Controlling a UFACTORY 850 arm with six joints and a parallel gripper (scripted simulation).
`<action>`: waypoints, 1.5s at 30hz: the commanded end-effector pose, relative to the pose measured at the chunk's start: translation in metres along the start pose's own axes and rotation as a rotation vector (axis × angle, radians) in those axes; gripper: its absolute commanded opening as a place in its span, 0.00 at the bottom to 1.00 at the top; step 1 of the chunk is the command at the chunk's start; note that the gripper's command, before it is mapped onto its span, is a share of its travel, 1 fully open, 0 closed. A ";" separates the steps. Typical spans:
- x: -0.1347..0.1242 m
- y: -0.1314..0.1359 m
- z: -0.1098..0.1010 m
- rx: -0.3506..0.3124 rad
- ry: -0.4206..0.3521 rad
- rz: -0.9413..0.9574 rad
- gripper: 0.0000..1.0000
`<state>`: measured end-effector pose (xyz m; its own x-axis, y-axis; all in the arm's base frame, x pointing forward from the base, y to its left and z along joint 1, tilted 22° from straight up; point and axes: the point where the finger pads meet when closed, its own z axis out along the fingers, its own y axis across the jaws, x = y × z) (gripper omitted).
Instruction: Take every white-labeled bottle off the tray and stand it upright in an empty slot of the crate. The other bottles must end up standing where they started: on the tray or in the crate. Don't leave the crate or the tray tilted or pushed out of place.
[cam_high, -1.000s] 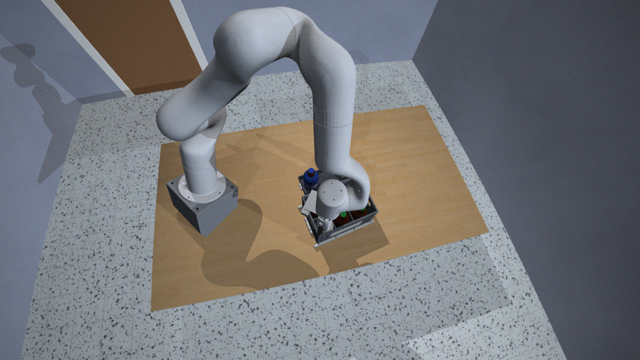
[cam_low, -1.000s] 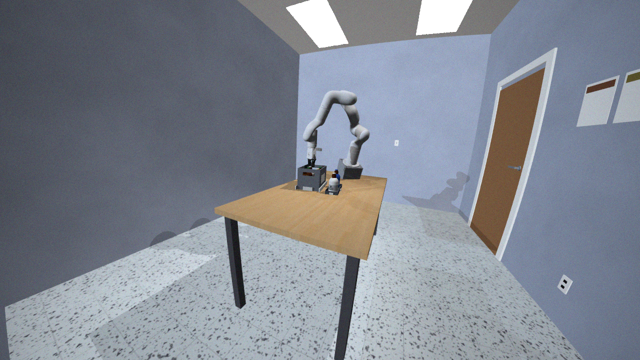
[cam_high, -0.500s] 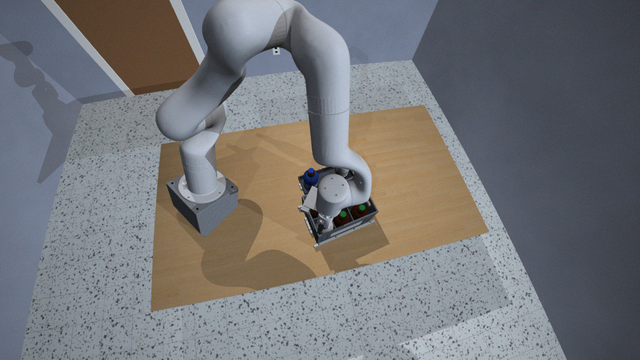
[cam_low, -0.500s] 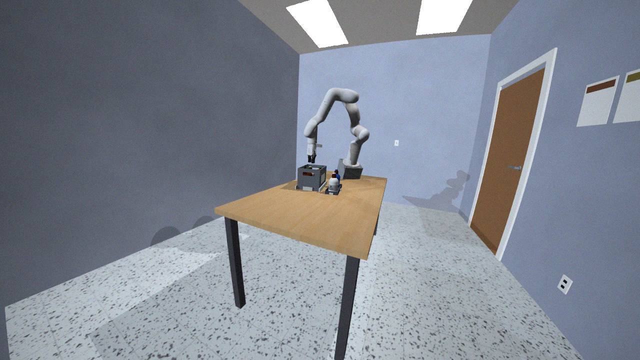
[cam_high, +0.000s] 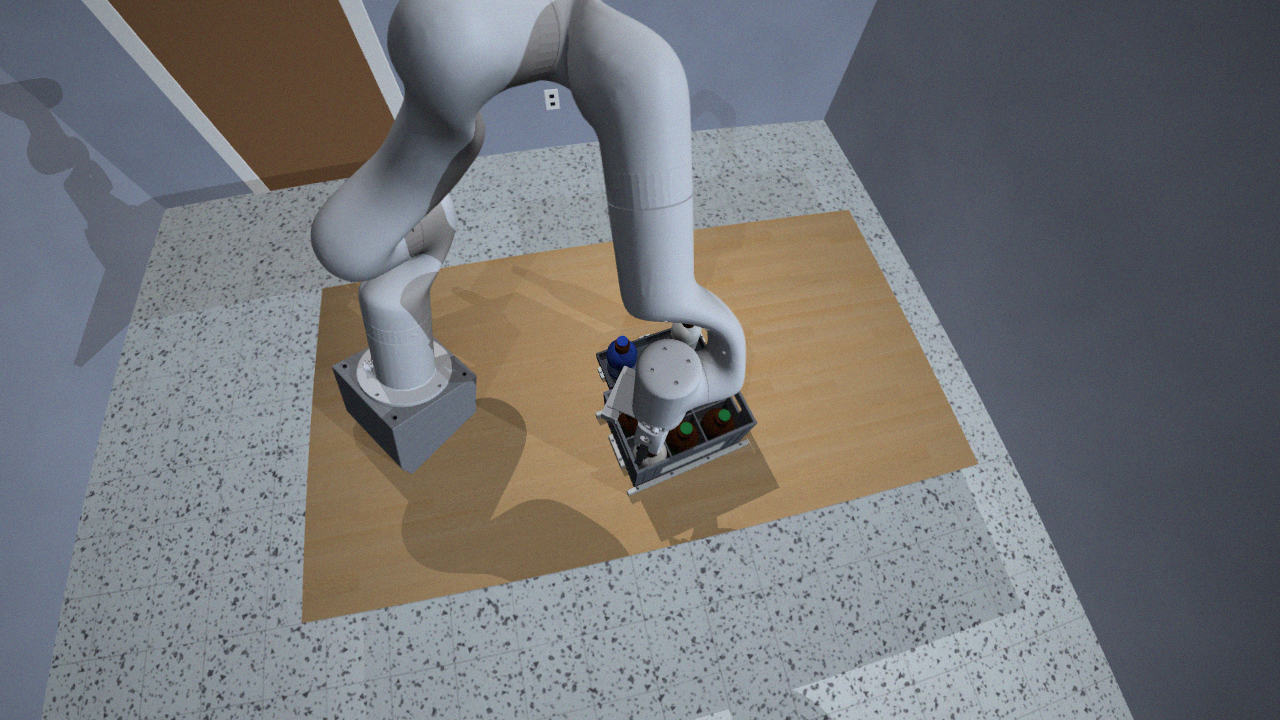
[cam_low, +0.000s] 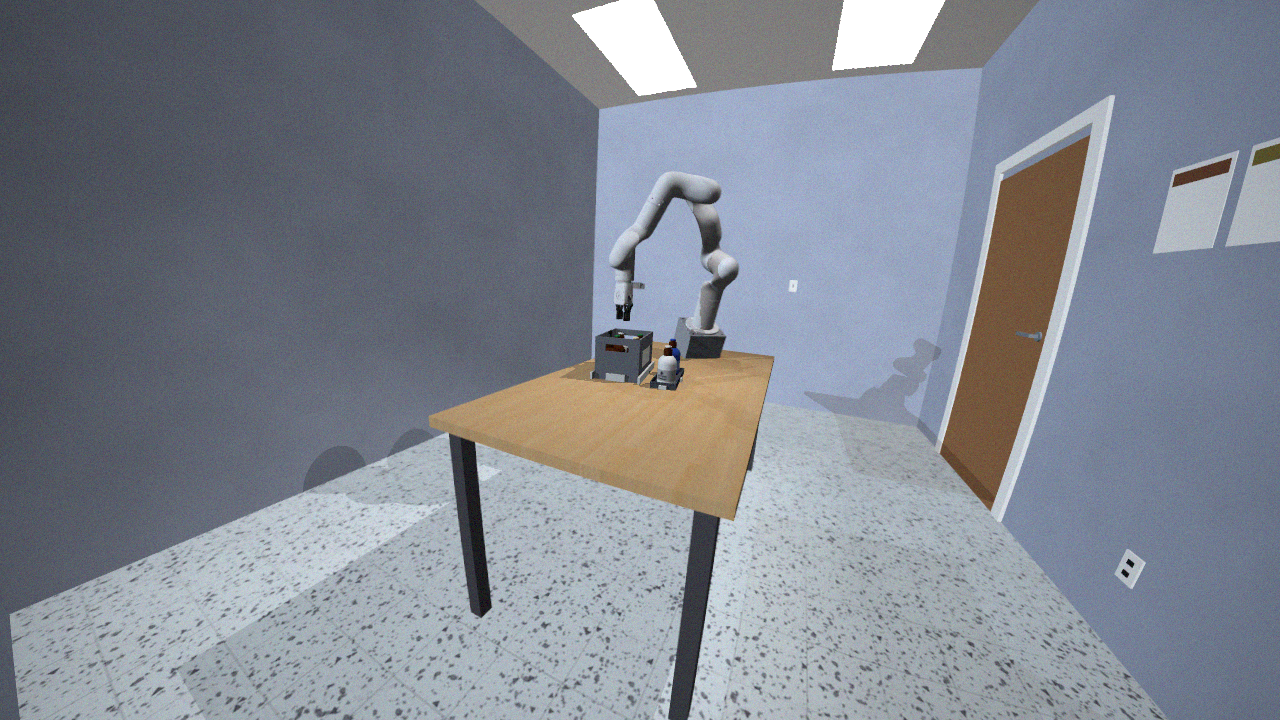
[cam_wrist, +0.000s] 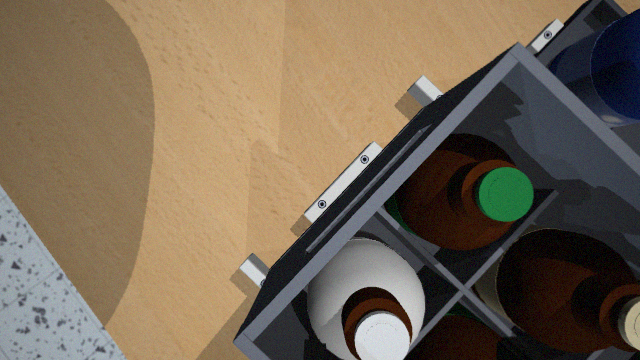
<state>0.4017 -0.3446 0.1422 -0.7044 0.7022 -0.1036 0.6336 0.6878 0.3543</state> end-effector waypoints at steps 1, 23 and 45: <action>-0.001 0.000 -0.004 0.000 -0.002 0.000 0.66; -0.001 0.000 -0.005 0.000 -0.002 0.000 0.00; -0.003 0.009 -0.005 0.002 0.000 -0.001 0.00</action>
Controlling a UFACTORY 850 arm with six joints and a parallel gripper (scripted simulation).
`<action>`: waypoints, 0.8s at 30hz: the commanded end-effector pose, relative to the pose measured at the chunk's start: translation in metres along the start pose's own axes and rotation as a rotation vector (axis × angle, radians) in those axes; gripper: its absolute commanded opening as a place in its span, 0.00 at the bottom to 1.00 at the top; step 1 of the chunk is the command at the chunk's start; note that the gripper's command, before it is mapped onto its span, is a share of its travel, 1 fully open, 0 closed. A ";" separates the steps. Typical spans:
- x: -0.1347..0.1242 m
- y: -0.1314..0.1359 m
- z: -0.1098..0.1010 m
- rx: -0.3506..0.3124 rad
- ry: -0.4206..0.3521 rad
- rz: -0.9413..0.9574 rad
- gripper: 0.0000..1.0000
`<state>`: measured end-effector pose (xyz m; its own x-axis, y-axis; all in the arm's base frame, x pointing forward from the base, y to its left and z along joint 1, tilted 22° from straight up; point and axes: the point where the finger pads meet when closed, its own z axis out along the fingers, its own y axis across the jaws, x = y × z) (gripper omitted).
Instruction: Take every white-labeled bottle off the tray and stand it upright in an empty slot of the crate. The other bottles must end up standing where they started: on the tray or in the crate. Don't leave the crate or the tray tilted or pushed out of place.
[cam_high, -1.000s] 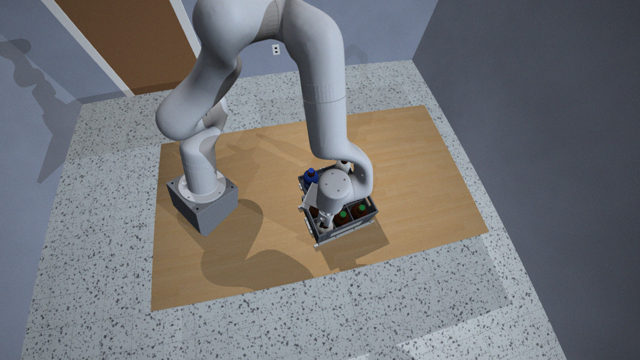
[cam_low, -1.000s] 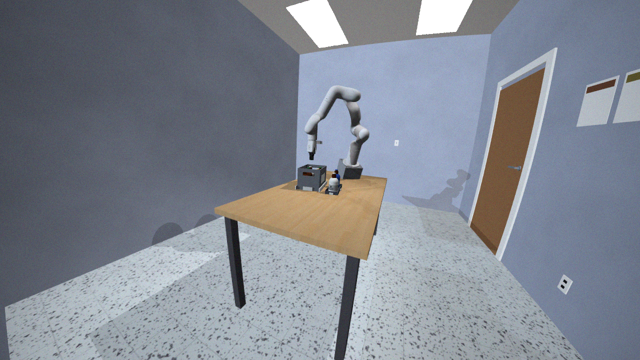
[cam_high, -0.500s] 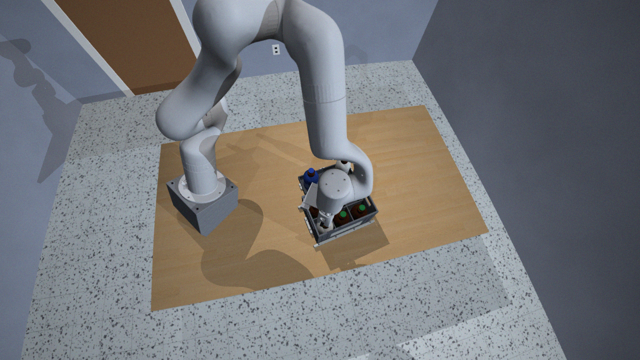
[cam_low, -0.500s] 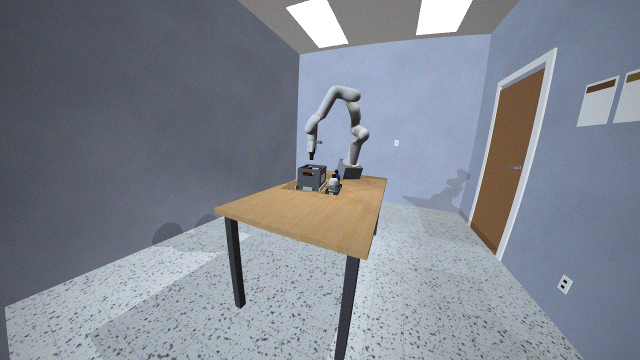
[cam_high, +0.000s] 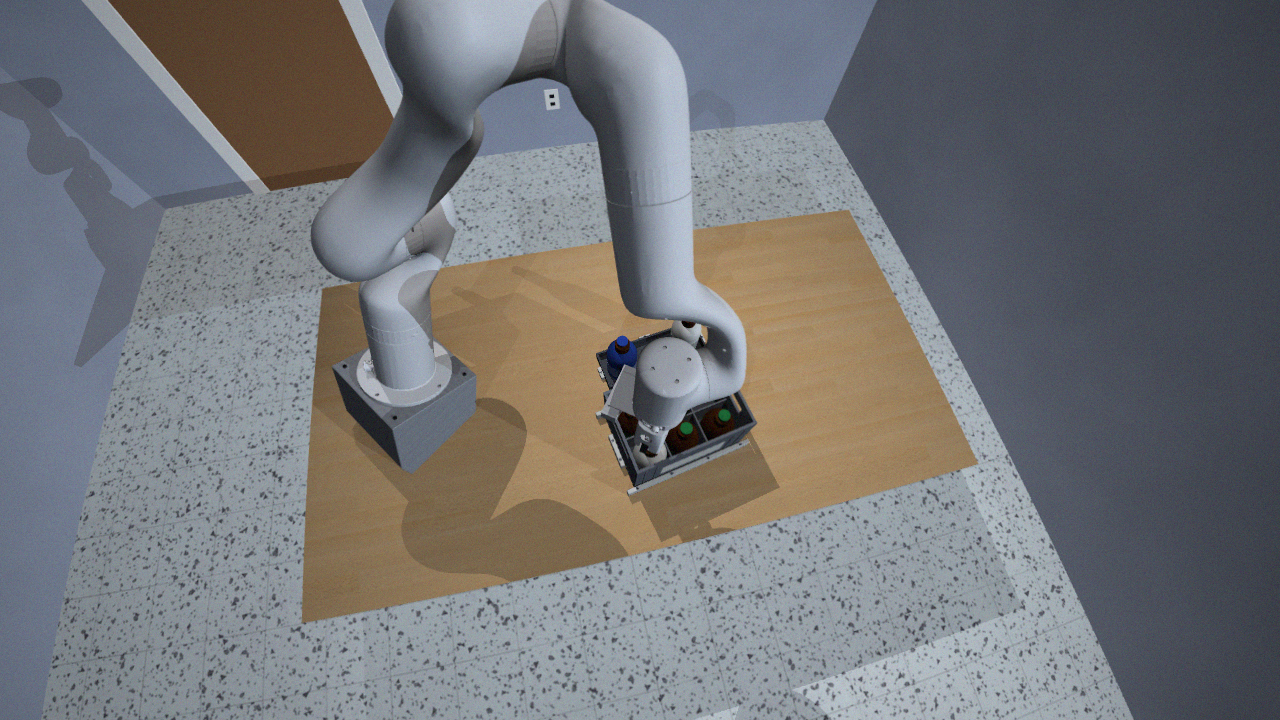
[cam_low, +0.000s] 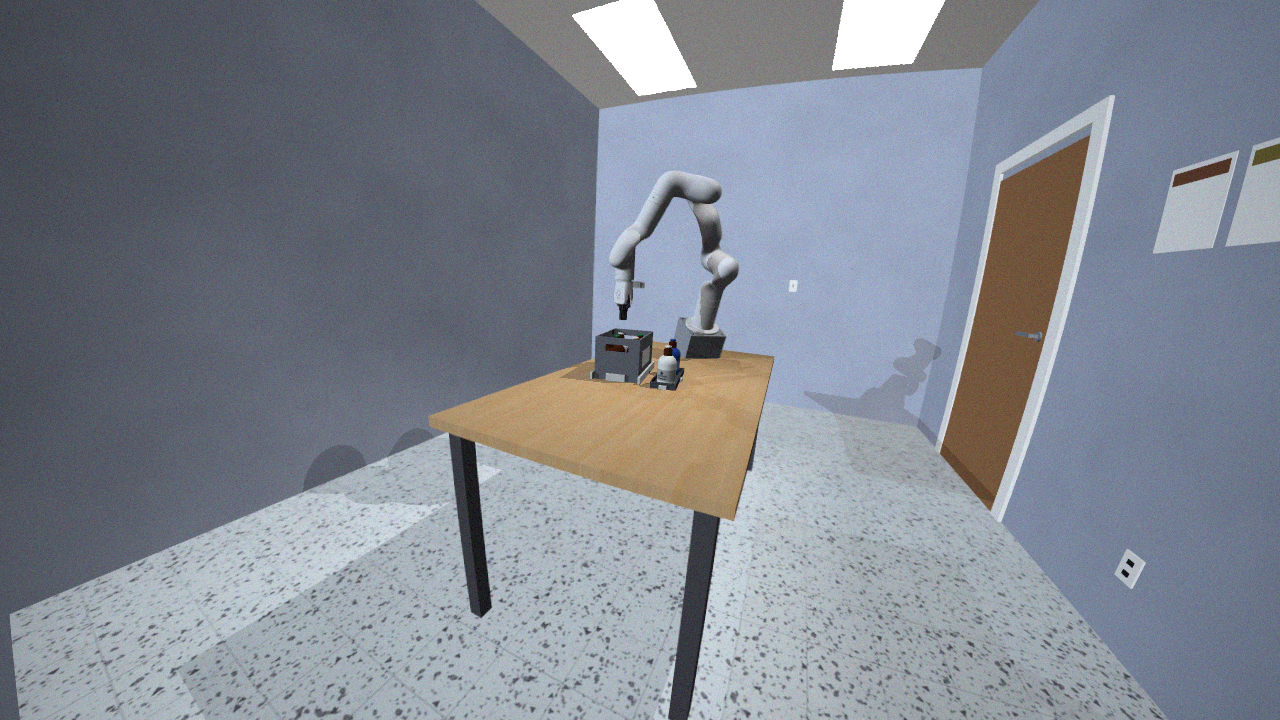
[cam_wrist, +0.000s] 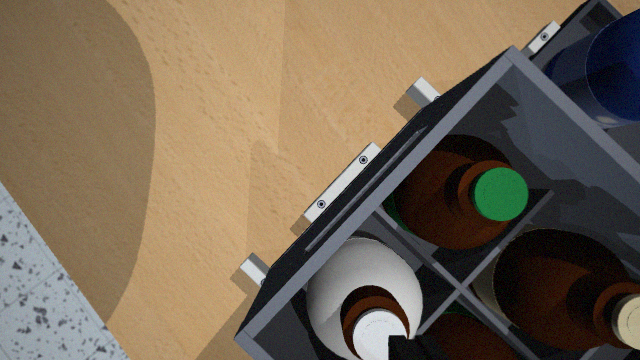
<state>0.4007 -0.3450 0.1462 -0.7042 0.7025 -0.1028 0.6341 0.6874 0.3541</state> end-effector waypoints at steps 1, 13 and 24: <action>-0.005 0.019 0.000 0.003 0.001 -0.001 0.00; -0.013 0.115 0.003 0.015 0.007 -0.003 0.00; -0.007 0.199 0.004 0.016 0.005 -0.003 0.00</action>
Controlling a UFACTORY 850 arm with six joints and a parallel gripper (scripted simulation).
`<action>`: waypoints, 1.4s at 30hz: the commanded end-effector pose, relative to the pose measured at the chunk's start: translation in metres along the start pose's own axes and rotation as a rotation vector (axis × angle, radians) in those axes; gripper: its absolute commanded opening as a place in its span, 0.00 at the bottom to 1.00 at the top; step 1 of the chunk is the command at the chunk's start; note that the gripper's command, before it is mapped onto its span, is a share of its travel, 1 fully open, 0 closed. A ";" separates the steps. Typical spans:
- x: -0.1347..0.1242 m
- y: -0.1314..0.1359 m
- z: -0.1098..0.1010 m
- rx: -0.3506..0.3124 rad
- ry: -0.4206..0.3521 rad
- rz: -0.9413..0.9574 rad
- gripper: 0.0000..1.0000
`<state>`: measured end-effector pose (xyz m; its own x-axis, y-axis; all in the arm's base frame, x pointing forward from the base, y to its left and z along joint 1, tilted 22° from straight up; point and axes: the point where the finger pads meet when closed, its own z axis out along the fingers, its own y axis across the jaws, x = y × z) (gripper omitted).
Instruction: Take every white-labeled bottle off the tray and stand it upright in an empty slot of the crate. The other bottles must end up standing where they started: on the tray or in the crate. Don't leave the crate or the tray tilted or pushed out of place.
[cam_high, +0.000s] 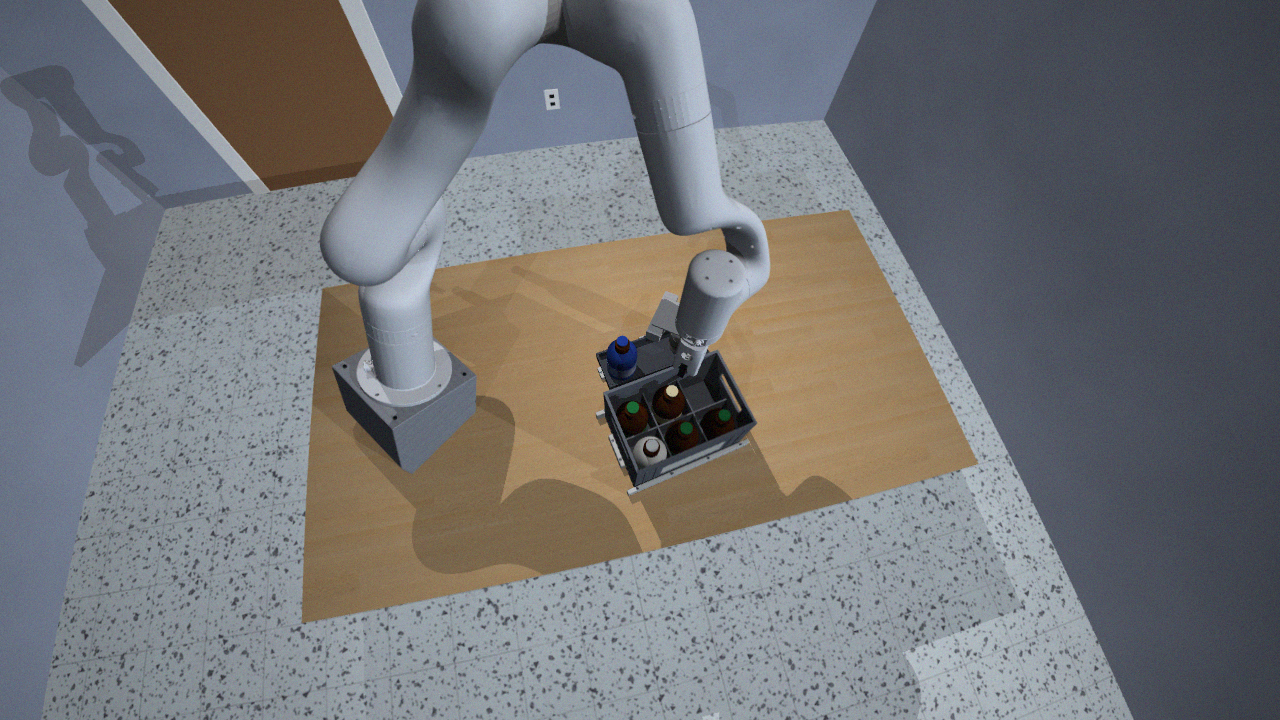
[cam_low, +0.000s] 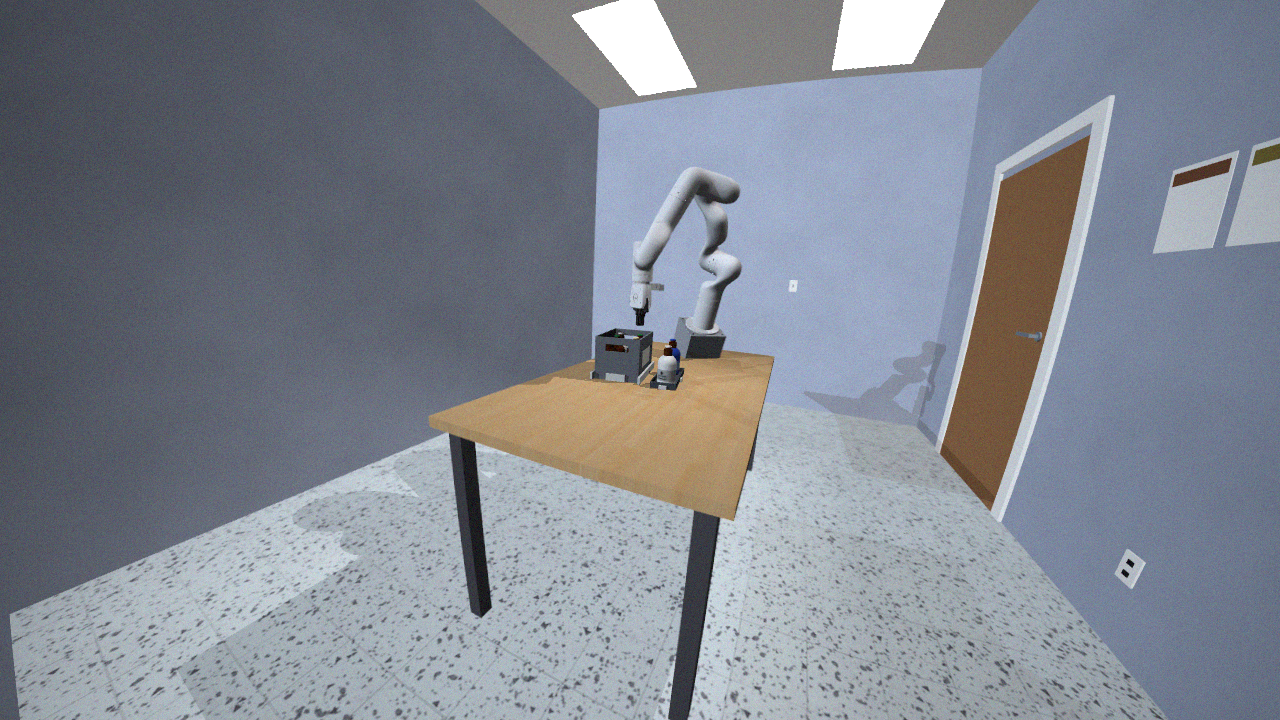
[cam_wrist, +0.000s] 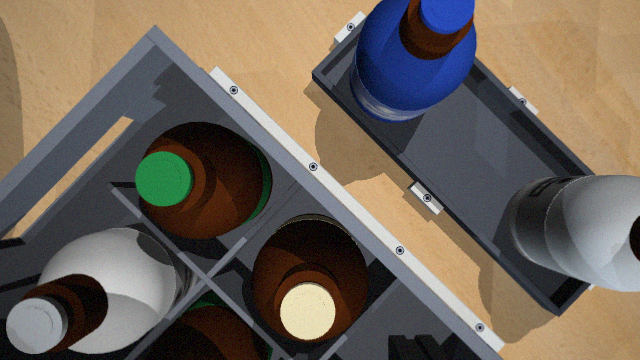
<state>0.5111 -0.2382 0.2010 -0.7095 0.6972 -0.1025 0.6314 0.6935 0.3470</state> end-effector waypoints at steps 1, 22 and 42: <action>0.002 0.042 -0.001 0.008 0.002 0.003 0.00; 0.032 0.158 -0.005 -0.007 -0.006 0.006 0.66; 0.032 0.158 -0.005 -0.007 -0.006 0.006 0.66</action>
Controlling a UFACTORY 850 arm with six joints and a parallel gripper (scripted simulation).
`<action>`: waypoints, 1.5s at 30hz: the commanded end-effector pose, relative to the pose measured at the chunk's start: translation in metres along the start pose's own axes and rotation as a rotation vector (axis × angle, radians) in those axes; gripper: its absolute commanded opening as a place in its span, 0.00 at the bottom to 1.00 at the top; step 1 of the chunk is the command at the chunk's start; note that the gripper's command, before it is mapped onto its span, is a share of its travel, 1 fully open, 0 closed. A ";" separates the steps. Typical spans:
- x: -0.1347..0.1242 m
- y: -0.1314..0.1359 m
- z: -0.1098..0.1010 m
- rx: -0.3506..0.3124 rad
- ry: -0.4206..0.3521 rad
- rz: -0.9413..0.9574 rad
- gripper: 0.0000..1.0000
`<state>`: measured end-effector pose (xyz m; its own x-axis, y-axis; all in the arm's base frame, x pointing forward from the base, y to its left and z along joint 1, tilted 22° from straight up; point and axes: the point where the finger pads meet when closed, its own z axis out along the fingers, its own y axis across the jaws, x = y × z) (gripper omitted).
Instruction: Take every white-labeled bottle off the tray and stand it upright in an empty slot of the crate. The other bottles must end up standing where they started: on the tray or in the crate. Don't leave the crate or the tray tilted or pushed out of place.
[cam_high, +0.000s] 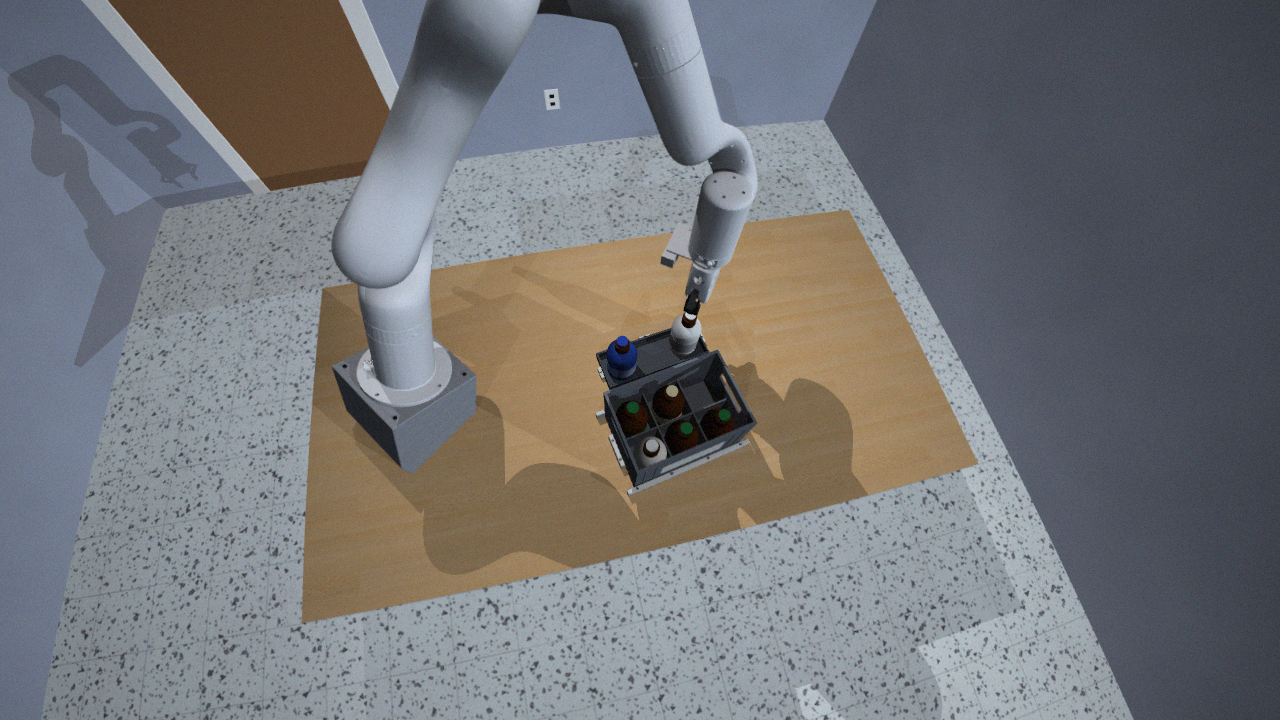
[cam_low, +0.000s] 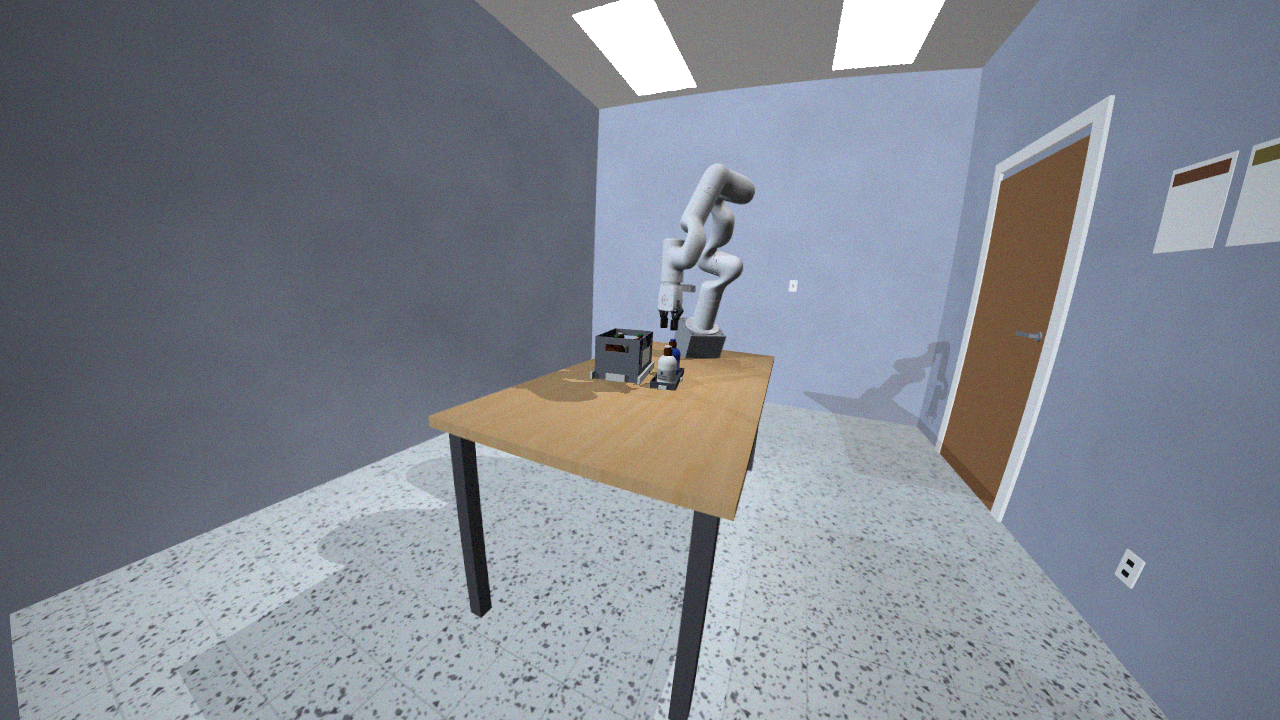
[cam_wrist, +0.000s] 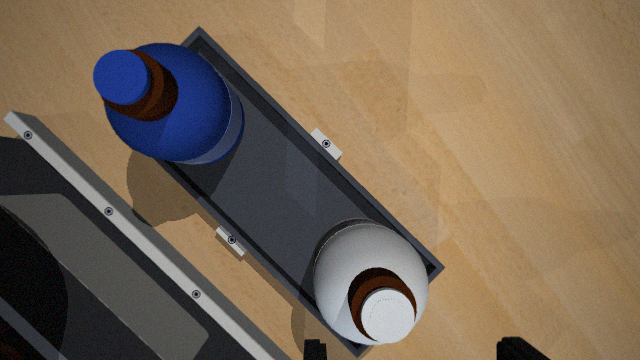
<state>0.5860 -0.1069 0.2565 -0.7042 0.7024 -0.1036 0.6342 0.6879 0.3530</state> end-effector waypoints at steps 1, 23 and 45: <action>-0.001 0.001 -0.001 -0.001 -0.002 0.000 0.66; -0.001 0.001 0.001 -0.001 -0.002 0.000 0.66; -0.001 0.001 0.022 -0.001 -0.002 0.000 0.66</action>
<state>0.5922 -0.1035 0.2398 -0.7045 0.7022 -0.1032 0.6342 0.6880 0.3527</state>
